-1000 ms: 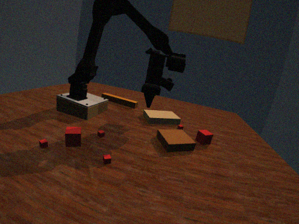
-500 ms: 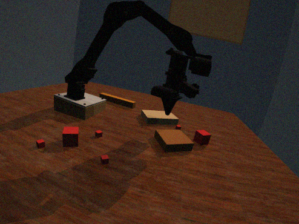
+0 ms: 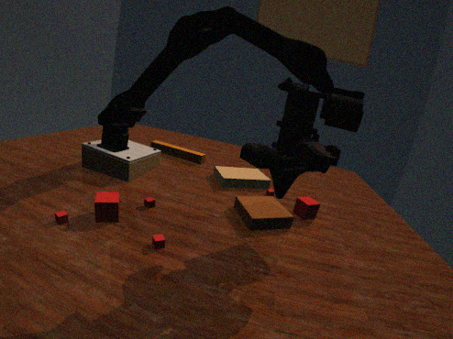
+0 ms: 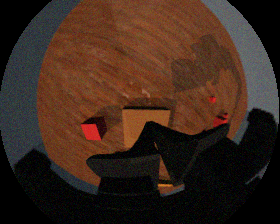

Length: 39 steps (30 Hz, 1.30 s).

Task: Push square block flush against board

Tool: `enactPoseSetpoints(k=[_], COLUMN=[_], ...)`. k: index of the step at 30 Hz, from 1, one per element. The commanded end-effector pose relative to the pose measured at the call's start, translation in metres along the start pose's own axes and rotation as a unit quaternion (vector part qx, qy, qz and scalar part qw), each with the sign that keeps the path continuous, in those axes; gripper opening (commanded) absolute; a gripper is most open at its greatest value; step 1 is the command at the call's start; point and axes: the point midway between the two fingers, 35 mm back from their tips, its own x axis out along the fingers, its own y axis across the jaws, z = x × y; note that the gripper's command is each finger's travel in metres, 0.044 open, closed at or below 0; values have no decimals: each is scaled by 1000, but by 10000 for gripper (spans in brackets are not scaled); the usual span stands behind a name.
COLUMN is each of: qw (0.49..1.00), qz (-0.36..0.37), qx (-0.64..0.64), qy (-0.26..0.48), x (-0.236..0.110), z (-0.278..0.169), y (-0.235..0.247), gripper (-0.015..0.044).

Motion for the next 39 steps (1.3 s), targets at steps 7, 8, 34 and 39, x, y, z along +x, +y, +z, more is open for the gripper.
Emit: enactPoseSetpoints(k=[7,8,34,39], qw=[995,995,995,995], qz=[2,2,2,2], qx=[95,95,95,95], qy=[1,1,2,2], x=[6,10,61,61], z=[35,35,13,5], y=[-12,-12,-3,-1], gripper=[0,0,0,0])
